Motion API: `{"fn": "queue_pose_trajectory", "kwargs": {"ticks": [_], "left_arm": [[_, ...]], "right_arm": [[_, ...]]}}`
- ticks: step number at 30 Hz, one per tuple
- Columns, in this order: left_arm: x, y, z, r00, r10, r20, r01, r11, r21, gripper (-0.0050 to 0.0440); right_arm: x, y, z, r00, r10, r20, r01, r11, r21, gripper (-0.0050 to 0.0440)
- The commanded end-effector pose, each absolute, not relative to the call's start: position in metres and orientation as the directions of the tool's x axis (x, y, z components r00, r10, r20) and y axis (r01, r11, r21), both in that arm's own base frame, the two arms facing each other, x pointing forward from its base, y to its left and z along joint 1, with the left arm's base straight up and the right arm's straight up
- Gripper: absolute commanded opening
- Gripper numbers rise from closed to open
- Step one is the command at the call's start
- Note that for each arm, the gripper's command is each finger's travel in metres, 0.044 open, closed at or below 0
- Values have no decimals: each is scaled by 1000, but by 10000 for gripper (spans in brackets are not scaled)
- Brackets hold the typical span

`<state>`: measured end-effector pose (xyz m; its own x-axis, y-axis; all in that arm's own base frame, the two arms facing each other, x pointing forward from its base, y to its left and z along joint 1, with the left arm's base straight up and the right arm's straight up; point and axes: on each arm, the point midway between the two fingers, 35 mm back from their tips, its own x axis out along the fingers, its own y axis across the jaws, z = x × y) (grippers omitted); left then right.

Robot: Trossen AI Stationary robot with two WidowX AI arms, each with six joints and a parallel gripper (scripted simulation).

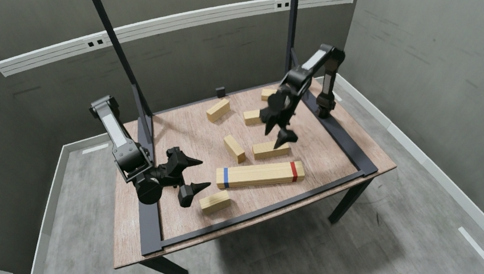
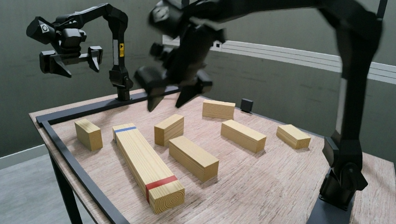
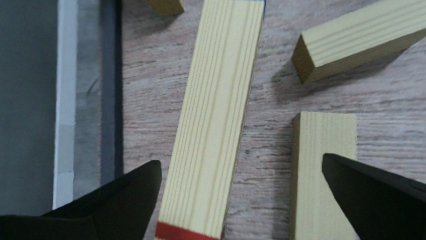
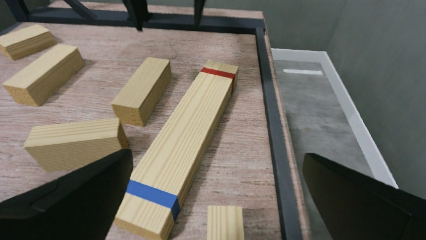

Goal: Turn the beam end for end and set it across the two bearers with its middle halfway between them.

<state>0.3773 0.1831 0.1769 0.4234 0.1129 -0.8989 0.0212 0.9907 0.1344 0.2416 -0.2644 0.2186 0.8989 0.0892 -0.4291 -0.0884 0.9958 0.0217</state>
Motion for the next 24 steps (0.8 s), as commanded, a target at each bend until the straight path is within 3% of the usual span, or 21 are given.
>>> {"fn": "queue_pose_trajectory", "kwargs": {"ticks": [1,18,24], "left_arm": [[403,205,159,380,61,-923,111,988,111,400],[439,225,44,270,-55,-961,258,966,17,400],[444,225,36,275,-53,-960,258,966,21,400]], "right_arm": [[238,-258,225,911,103,-399,-107,994,13,400],[229,-251,202,887,93,-453,-74,995,59,400],[227,-250,196,880,90,-467,-62,995,76,400]]}}
